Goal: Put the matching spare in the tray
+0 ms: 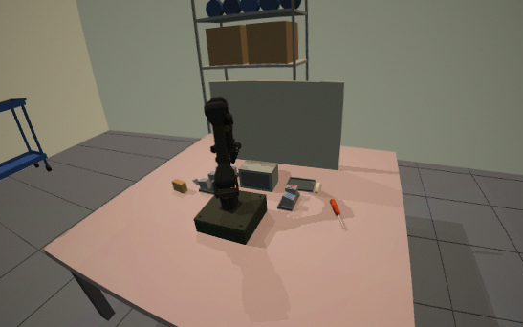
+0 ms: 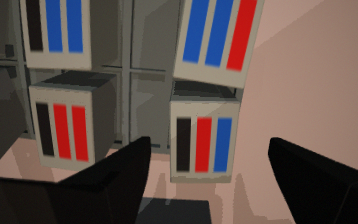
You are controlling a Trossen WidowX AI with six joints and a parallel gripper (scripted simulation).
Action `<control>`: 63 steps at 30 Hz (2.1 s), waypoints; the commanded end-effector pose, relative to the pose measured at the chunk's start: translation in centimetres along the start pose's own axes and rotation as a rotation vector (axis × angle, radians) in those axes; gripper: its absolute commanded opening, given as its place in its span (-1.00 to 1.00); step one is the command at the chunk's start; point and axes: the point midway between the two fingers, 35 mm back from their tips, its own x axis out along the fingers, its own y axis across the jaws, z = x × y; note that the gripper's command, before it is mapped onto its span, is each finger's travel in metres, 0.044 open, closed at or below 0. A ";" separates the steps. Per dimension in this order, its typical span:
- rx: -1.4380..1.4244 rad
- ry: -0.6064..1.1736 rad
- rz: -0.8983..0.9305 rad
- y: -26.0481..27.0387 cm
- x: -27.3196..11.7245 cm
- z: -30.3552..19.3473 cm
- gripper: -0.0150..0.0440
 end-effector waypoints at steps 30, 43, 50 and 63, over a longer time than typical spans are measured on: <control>0.003 0.002 0.011 0.5 3.7 -0.2 0.53; 0.000 0.003 0.008 0.4 3.6 -0.2 0.01; 0.000 0.003 0.008 0.4 3.6 -0.2 -0.34; 0.001 0.003 0.008 0.3 1.7 -0.1 -0.49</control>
